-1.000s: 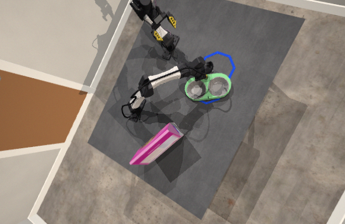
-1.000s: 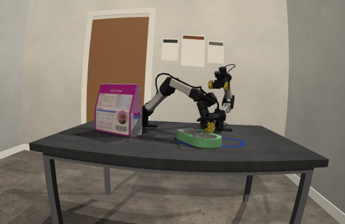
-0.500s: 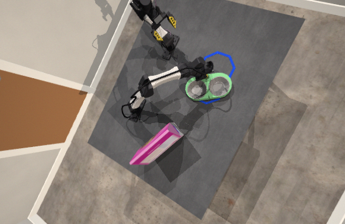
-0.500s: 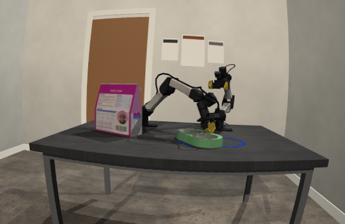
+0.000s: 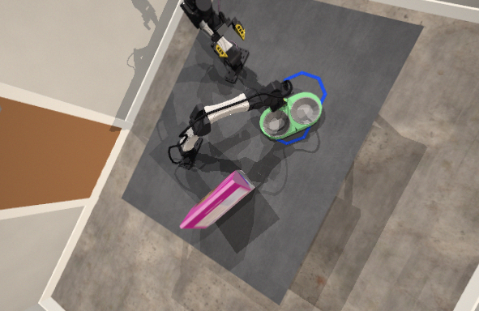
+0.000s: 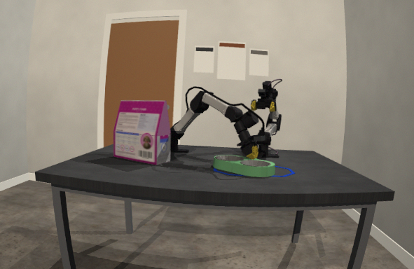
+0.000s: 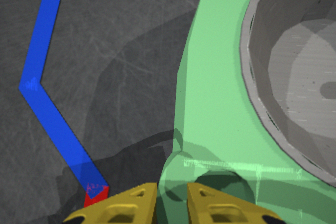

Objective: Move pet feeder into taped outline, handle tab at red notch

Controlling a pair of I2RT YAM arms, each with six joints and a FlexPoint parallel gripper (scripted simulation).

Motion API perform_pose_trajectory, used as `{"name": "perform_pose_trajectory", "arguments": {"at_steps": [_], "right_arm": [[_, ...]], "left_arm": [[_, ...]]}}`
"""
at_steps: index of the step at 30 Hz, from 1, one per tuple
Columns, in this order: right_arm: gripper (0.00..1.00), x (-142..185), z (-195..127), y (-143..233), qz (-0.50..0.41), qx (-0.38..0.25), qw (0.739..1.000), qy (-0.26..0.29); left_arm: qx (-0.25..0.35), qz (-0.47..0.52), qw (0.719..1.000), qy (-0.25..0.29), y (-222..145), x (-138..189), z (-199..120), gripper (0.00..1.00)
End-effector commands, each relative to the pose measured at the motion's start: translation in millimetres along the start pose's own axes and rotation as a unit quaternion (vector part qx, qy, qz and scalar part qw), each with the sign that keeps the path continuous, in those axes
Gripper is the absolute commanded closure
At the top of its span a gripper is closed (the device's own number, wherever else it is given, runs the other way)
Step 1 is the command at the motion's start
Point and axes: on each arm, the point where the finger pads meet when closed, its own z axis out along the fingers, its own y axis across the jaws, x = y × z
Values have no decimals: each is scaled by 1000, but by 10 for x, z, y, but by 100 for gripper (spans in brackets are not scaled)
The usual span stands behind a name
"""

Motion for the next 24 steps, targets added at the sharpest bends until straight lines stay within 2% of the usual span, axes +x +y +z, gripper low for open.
{"name": "perform_pose_trajectory", "arguments": {"at_steps": [1, 4, 9, 10, 24], "right_arm": [[96, 43, 5, 111, -65, -50, 997, -5], [96, 117, -3, 129, -76, -62, 995, 8], [96, 78, -50, 106, -99, -77, 992, -1], [96, 202, 82, 129, -109, -87, 990, 15], [96, 172, 28, 158, -180, -132, 975, 5]], "left_arm": [[-17, -13, 1000, 21, 59, 96, -19, 0], [-19, -14, 999, 28, 68, 130, -21, 0], [-29, -18, 998, 52, 101, 247, -32, 0], [-29, -18, 998, 52, 101, 247, -32, 0], [-28, -19, 998, 47, 97, 221, -29, 0]]}}
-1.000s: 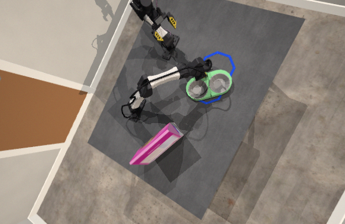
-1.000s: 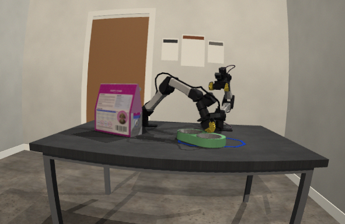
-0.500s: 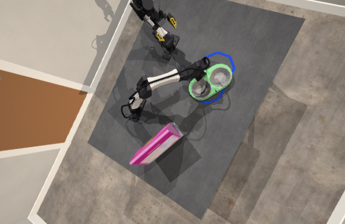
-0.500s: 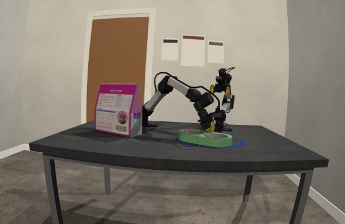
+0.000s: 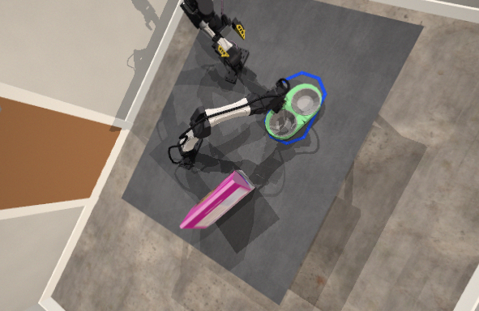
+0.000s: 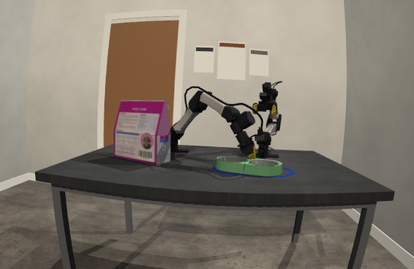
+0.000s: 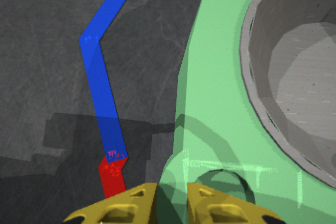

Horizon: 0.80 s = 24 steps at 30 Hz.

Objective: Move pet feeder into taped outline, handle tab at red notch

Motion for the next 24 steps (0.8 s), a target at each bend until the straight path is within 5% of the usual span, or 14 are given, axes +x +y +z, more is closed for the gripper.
{"name": "perform_pose_trajectory", "arguments": {"at_steps": [1, 17, 24], "right_arm": [[96, 86, 86, 97, -34, -40, 999, 14], [96, 60, 88, 84, -49, -44, 998, 9], [96, 188, 62, 223, -109, -97, 989, 25]], "left_arm": [[-2, -6, 1000, -7, 11, -39, -16, 0], [1, -2, 1000, -6, 1, -38, -16, 0], [1, -2, 1000, -6, 1, -38, -16, 0]]}}
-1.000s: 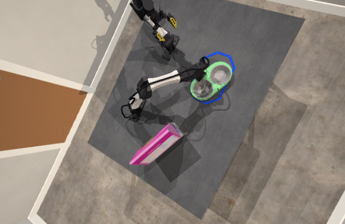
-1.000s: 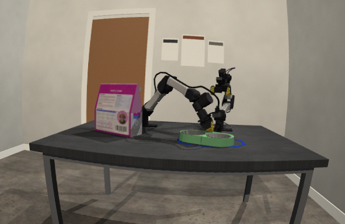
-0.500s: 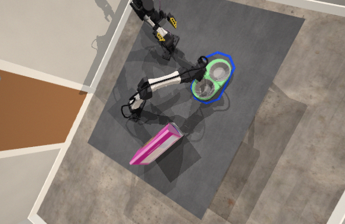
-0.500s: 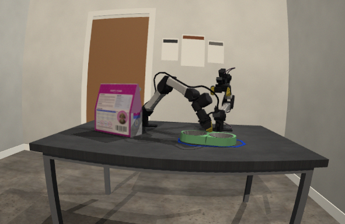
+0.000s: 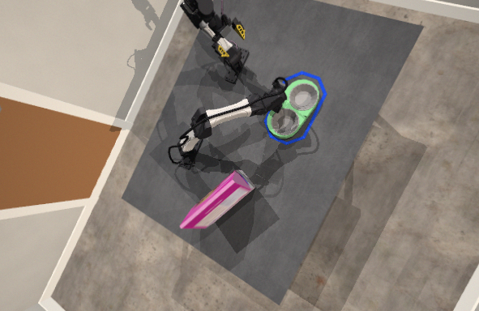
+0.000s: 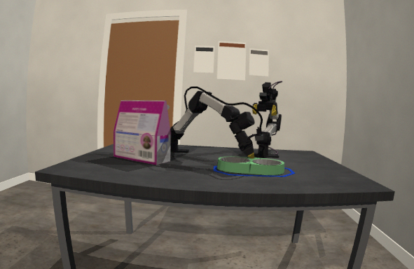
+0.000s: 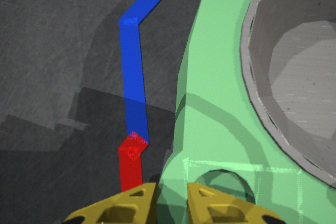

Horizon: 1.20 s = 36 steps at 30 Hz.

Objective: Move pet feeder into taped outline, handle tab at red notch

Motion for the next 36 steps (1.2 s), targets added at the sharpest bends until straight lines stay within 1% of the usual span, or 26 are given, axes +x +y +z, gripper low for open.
{"name": "perform_pose_trajectory", "arguments": {"at_steps": [1, 2, 3, 9, 26, 28, 29, 30, 31, 34, 35, 36], "right_arm": [[96, 134, 103, 152, -52, -64, 996, 20], [96, 89, 110, 104, -49, -57, 997, 12], [96, 118, 106, 126, -56, -65, 996, 17], [96, 54, 109, 38, -81, -74, 994, 4], [96, 45, 114, 56, -82, -75, 994, 4], [74, 45, 114, 56, -82, -75, 994, 4], [66, 45, 114, 56, -82, -75, 994, 4], [66, 45, 115, 51, -82, -75, 994, 4], [66, -56, -54, 18, -87, -65, 994, -8], [66, -53, -85, 12, -86, -66, 994, -8], [66, 0, -93, 27, -83, -71, 994, -2], [66, -59, -220, 15, -86, -66, 994, -9]], "left_arm": [[1, -2, 1000, -6, 1, -38, -16, 0], [1, -2, 1000, -6, 1, -38, -16, 0], [1, -2, 1000, -6, 1, -38, -16, 0], [1, -2, 1000, -6, 1, -38, -16, 0], [1, -2, 1000, -6, 1, -38, -16, 0], [1, -2, 1000, -6, 1, -38, -16, 0], [1, -2, 1000, -6, 1, -38, -16, 0], [1, -2, 1000, -6, 1, -38, -16, 0], [1, -2, 1000, -6, 1, -38, -16, 0], [1, -2, 1000, -6, 1, -38, -16, 0], [1, -2, 1000, -6, 1, -38, -16, 0], [1, -2, 1000, -6, 1, -38, -16, 0]]}}
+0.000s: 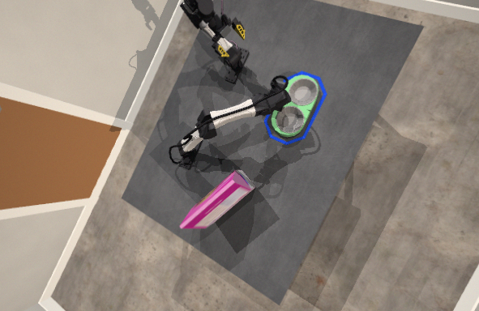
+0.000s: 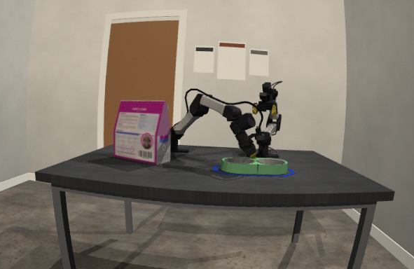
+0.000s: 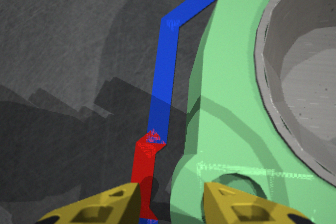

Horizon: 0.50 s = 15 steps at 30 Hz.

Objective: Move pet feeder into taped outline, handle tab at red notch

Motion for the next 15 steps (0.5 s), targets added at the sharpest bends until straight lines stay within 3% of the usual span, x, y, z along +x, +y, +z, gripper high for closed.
{"name": "perform_pose_trajectory", "arguments": {"at_steps": [1, 9, 12, 14, 15], "right_arm": [[66, -64, -323, -22, -3, 4, 1000, -10], [66, -209, -595, -59, -15, 23, 999, -25], [33, -26, -395, -92, 24, 24, 999, -1], [33, -26, -395, -92, 24, 24, 999, -1], [21, -45, -392, -90, 35, 31, 999, 1]], "left_arm": [[1, -2, 1000, -6, 1, -38, -16, 0], [1, -2, 1000, -6, 1, -38, -16, 0], [1, -2, 1000, -6, 1, -38, -16, 0], [1, -2, 1000, -6, 1, -38, -16, 0], [1, -2, 1000, -6, 1, -38, -16, 0]]}}
